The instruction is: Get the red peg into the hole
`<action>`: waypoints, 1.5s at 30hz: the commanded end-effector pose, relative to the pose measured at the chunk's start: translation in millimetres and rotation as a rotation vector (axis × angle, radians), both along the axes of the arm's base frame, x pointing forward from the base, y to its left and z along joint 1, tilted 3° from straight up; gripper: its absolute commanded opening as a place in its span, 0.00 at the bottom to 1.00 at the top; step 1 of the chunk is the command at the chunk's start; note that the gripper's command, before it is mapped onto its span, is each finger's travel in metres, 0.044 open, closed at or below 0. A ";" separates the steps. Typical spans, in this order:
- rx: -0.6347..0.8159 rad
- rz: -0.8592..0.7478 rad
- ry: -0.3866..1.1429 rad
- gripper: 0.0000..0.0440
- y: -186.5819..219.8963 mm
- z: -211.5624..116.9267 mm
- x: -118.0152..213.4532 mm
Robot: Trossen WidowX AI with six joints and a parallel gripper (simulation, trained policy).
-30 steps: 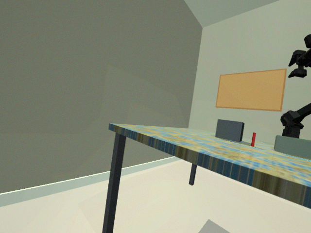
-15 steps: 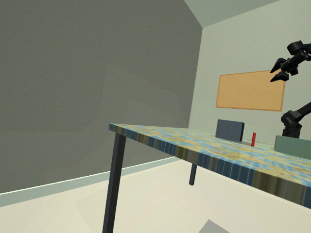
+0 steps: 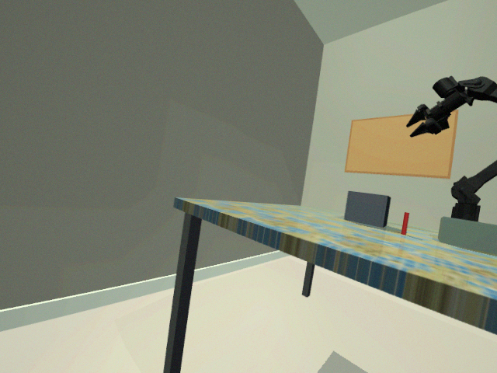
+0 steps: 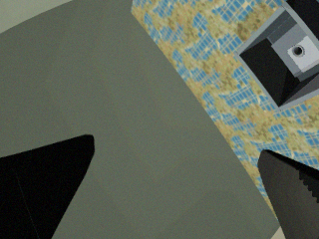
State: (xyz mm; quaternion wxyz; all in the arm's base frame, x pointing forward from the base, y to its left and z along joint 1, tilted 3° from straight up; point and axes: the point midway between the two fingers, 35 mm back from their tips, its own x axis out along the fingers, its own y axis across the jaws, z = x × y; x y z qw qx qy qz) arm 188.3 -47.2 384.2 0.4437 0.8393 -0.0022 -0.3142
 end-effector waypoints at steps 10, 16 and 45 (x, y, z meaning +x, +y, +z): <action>0.161 0.194 0.131 1.00 57.5 -47.1 39.2; 0.195 0.291 0.221 1.00 87.1 -72.8 48.0; 0.066 0.691 0.769 1.00 164.9 -213.8 21.8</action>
